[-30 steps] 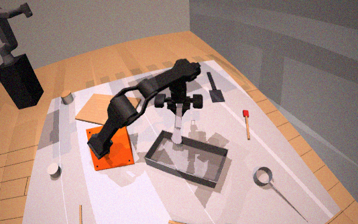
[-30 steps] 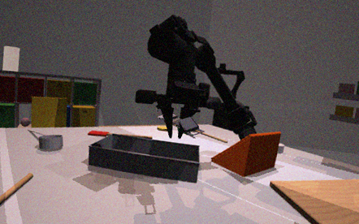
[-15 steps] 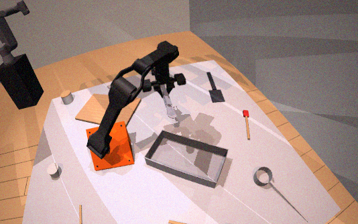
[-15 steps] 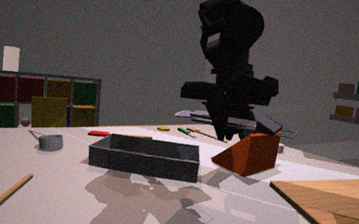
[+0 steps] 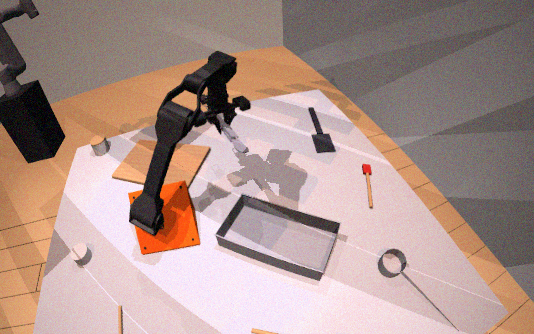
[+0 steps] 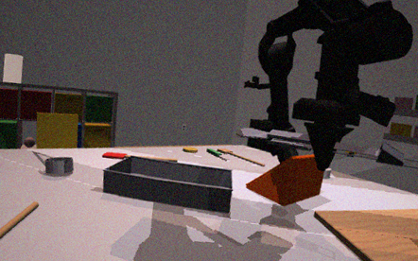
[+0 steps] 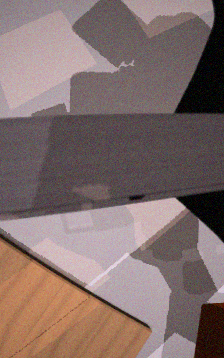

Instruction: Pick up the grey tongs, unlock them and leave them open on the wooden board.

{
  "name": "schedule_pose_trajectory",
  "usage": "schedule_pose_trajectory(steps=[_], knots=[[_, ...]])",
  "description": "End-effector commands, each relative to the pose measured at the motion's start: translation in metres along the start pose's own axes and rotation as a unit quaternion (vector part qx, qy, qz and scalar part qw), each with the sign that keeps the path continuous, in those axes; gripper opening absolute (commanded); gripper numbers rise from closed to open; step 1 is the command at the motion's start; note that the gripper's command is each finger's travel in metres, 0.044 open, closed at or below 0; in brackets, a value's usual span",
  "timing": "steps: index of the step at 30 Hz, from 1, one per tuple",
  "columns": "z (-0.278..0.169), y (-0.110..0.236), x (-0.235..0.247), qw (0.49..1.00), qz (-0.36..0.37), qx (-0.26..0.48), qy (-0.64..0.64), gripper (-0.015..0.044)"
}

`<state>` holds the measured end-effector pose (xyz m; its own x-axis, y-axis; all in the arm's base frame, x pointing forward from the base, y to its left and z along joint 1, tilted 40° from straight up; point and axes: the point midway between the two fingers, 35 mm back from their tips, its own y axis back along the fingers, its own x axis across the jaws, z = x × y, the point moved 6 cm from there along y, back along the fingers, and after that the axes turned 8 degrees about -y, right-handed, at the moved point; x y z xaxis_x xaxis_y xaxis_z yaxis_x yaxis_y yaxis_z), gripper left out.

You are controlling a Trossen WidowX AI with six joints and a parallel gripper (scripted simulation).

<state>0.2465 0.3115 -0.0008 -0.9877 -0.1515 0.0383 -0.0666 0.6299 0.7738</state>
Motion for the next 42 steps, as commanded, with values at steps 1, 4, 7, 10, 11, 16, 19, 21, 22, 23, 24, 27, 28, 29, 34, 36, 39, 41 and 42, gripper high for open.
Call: schedule_pose_trajectory(steps=[1, 4, 7, 10, 11, 16, 19, 21, 22, 23, 24, 27, 28, 29, 34, 36, 39, 41, 42], knots=[[0.007, 0.004, 0.006, 1.000, 0.000, -0.005, 0.016, -0.0150], [0.022, 0.008, 0.022, 0.999, -0.001, -0.010, 0.047, -0.0150], [0.037, 0.012, 0.040, 0.997, -0.002, -0.013, 0.081, -0.0150], [0.051, 0.014, 0.059, 0.994, -0.001, -0.017, 0.109, -0.0150], [0.056, 0.015, 0.065, 0.993, -0.001, -0.018, 0.121, -0.0150], [0.076, 0.018, 0.097, 0.985, -0.003, -0.019, 0.172, -0.0150], [0.087, 0.019, 0.118, 0.978, -0.003, -0.020, 0.206, -0.0150], [0.094, 0.019, 0.132, 0.974, -0.003, -0.020, 0.227, -0.0150], [0.097, 0.019, 0.139, 0.971, -0.003, -0.021, 0.238, -0.0150], [0.100, 0.019, 0.146, 0.968, -0.003, -0.021, 0.249, -0.0150], [0.104, 0.019, 0.153, 0.965, -0.002, -0.020, 0.260, -0.0150], [0.112, 0.017, 0.174, 0.956, -0.002, -0.020, 0.292, -0.0150], [0.115, 0.017, 0.182, 0.953, -0.001, -0.019, 0.303, -0.0150], [0.117, 0.016, 0.189, 0.950, -0.001, -0.019, 0.313, -0.0150], [0.128, 0.012, 0.225, 0.931, 0.001, -0.016, 0.364, -0.0150], [0.132, 0.010, 0.240, 0.923, 0.002, -0.014, 0.385, -0.0150], [0.135, 0.007, 0.257, 0.913, 0.003, -0.011, 0.409, -0.0150], [0.136, 0.007, 0.258, 0.912, 0.003, -0.011, 0.410, -0.0150], [0.136, 0.007, 0.258, 0.912, 0.003, -0.011, 0.410, -0.0150]])
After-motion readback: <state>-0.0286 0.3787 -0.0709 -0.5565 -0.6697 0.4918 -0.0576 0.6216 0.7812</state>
